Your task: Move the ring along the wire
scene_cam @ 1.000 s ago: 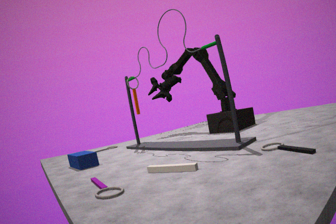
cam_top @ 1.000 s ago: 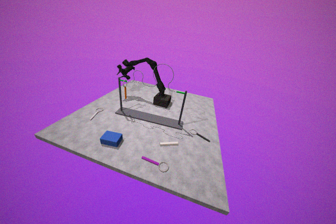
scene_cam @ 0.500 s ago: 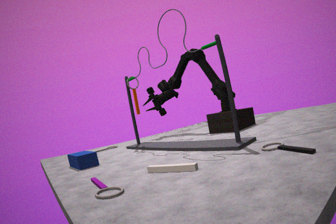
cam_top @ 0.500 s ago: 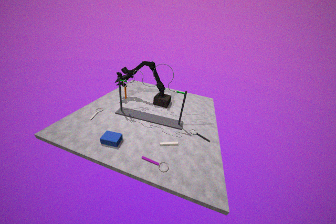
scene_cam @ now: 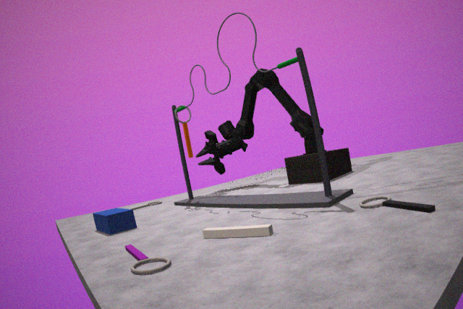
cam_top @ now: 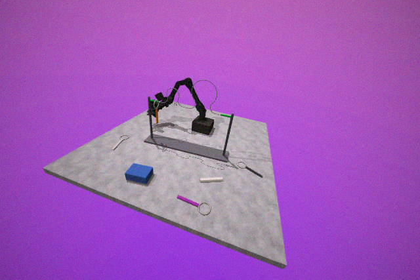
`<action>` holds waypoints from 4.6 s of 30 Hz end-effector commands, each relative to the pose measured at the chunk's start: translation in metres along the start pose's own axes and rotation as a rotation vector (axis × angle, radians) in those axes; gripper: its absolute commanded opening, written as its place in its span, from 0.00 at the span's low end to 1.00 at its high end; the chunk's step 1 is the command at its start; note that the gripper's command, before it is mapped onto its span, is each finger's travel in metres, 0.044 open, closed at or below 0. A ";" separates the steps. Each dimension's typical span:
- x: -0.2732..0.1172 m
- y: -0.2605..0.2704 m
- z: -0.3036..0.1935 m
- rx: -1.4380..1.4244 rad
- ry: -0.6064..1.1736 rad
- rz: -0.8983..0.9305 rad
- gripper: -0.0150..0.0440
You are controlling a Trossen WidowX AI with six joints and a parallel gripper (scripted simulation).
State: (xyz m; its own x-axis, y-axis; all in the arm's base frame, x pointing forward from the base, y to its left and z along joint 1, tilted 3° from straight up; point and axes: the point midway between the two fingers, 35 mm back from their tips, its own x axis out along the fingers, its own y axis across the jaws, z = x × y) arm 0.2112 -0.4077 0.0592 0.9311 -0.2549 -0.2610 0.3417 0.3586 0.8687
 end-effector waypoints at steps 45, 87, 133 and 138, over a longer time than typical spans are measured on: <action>0.029 0.108 -0.153 -1.168 -0.007 0.422 0.53; 0.085 0.129 -0.163 -1.168 -0.011 0.424 0.53; 0.098 0.135 -0.168 -1.173 -0.013 0.429 0.26; 0.098 0.135 -0.168 -1.173 -0.013 0.429 0.04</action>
State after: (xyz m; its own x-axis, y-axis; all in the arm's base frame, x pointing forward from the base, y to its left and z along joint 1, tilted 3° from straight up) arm 0.3700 -0.2331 0.0801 0.9965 0.0736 -0.0396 -0.0743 0.9971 -0.0165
